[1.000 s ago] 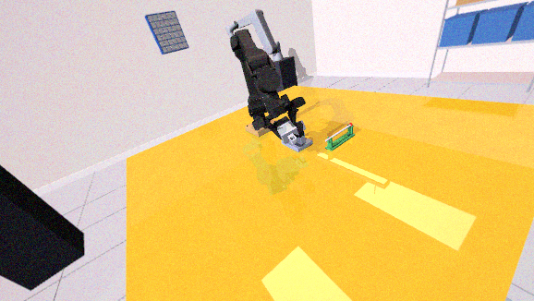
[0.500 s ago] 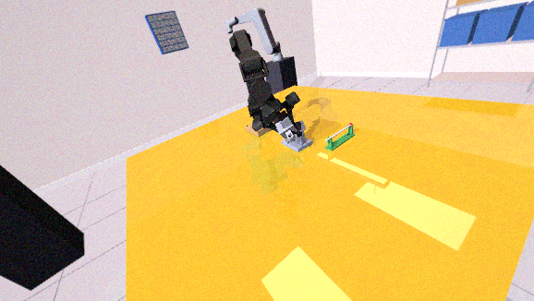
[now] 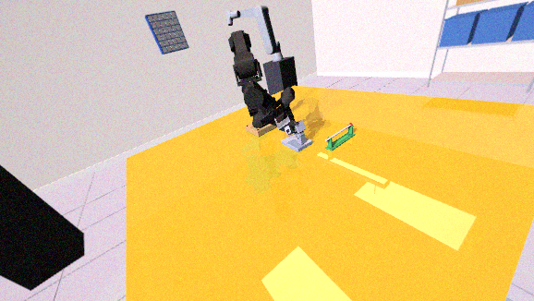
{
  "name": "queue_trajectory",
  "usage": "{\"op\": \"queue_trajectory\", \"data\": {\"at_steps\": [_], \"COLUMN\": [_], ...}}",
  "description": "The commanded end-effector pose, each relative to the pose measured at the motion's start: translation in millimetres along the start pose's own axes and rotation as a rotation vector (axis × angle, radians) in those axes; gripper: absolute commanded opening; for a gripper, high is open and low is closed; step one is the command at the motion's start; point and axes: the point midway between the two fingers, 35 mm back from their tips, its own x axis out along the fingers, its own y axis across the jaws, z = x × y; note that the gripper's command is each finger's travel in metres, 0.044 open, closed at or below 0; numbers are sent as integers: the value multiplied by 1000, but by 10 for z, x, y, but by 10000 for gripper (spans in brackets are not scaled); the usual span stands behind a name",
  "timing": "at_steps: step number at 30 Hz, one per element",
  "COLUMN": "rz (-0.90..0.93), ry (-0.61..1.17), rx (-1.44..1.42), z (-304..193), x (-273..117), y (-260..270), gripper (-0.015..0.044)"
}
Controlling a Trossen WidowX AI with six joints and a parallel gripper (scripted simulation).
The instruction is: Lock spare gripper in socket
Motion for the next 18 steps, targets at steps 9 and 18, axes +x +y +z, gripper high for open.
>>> {"op": "queue_trajectory", "data": {"at_steps": [9,18], "rz": [117,217], "ry": [129,241], "rx": [185,356], "z": [-249,-440], "x": [-85,-195], "y": [65,149], "gripper": [0,0]}}
